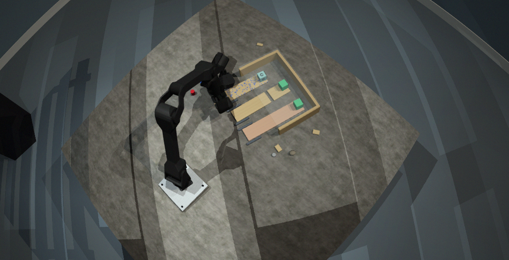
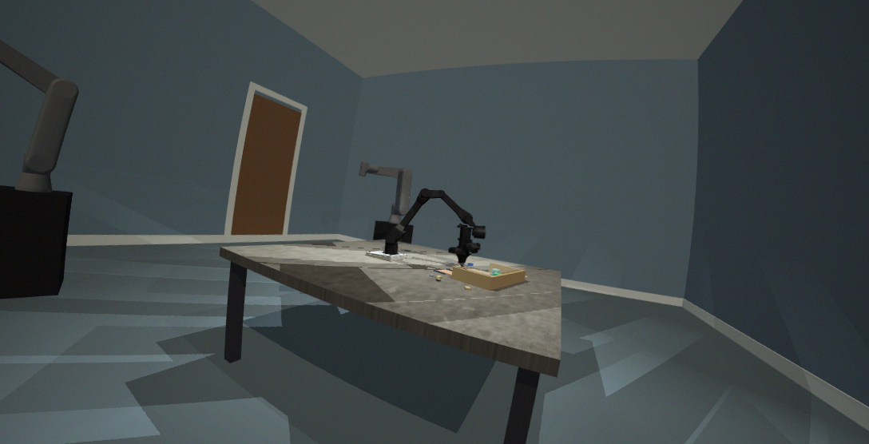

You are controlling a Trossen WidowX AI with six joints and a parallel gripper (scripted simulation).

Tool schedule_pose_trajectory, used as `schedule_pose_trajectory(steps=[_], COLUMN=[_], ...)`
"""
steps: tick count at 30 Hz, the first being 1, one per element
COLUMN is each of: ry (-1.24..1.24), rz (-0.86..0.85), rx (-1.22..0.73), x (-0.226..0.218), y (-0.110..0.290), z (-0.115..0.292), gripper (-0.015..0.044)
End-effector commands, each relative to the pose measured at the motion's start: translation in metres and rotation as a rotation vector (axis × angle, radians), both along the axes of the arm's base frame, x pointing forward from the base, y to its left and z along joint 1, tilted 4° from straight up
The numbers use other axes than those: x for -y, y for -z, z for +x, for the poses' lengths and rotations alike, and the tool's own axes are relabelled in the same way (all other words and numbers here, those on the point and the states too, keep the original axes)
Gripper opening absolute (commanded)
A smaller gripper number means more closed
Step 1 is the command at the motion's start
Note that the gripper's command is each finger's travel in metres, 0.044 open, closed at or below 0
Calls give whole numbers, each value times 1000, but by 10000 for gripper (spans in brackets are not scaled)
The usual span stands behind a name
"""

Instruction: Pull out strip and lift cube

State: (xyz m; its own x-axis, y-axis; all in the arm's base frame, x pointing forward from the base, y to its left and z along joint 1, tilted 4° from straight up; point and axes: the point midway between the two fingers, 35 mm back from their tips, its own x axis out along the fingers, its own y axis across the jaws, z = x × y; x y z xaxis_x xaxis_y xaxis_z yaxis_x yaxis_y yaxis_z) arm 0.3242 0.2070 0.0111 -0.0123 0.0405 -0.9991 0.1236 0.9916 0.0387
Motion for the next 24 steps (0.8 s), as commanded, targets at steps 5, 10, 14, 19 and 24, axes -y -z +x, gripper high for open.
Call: schedule_pose_trajectory(steps=[5,10,14,19,24], ry=[-2,-2,-2,-2,-2], rz=[-3,-3,-3,-3,-3], rx=[-26,-27,-27,-28,-29], x=[-1,-2,-3,-4,-5], y=[5,5,4,4,4], z=[-19,-27,-33,-40,-48], gripper=[0,0,0,0,0])
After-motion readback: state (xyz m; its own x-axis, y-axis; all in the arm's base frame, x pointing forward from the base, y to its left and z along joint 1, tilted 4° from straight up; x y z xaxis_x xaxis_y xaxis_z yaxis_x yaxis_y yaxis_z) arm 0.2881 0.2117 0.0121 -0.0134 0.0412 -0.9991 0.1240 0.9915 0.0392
